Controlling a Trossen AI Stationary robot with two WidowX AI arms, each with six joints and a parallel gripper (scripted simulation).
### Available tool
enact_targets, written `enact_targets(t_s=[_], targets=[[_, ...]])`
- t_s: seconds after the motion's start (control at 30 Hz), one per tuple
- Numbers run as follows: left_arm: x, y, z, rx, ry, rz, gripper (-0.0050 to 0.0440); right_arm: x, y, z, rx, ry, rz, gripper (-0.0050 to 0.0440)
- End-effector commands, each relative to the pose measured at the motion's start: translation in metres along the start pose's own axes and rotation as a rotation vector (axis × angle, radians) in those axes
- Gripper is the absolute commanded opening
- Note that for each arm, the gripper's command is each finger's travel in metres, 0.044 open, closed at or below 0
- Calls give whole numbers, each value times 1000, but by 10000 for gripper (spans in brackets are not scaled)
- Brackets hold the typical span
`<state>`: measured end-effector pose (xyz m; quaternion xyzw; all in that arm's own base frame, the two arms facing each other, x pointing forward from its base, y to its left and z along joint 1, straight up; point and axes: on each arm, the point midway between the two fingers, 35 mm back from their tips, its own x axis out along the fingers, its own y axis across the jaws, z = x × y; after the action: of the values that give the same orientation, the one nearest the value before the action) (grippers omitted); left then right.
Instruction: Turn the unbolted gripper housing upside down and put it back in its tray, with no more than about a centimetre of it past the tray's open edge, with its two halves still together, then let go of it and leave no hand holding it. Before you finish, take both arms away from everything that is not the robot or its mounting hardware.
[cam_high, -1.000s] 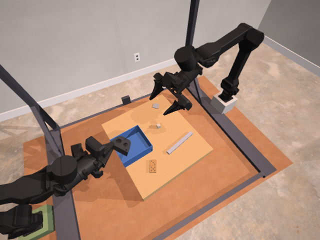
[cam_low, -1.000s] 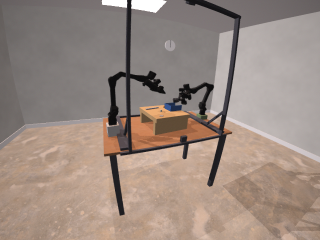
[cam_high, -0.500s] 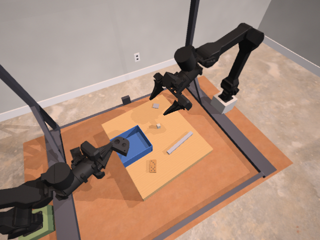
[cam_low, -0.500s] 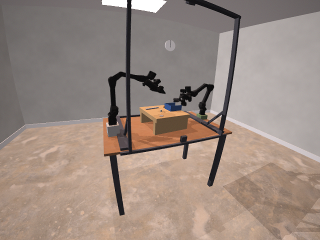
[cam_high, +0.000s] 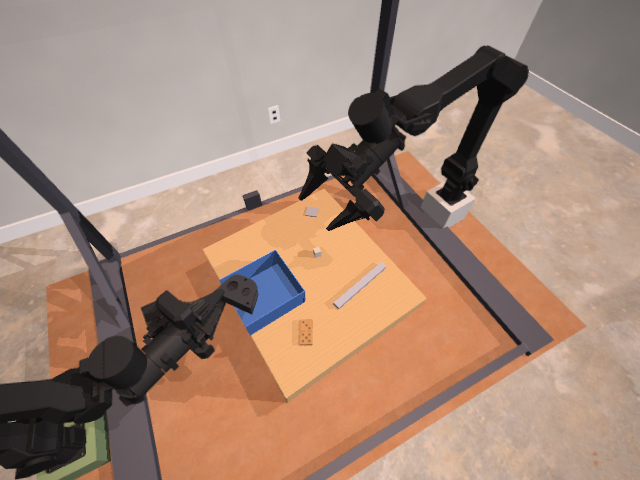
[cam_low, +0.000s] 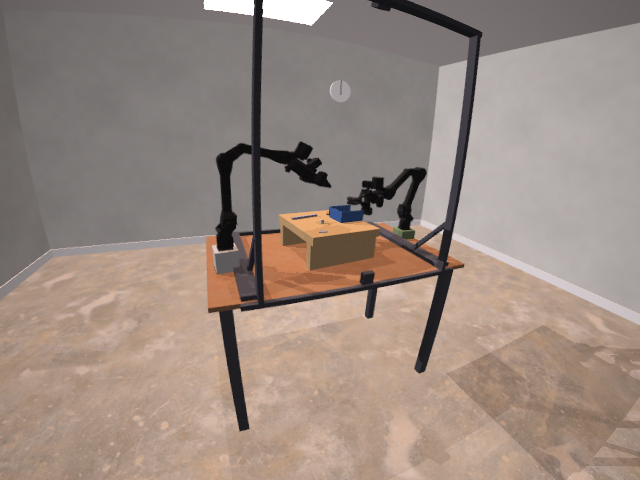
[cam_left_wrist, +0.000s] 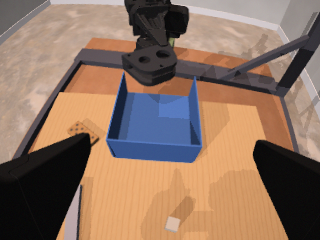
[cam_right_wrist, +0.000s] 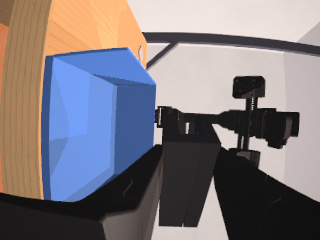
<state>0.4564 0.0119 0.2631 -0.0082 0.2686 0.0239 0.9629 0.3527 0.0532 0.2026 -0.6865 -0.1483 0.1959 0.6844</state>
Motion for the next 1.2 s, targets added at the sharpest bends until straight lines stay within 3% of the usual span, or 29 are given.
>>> enact_targets(t_s=[0.0,1.17], targets=[[-7,0,8,5,-22,-3,440,-1,0,0,-12,-3,-46,112],[-7,0,8,5,-22,-3,440,3,19,-1,-26,-3,-84,112]])
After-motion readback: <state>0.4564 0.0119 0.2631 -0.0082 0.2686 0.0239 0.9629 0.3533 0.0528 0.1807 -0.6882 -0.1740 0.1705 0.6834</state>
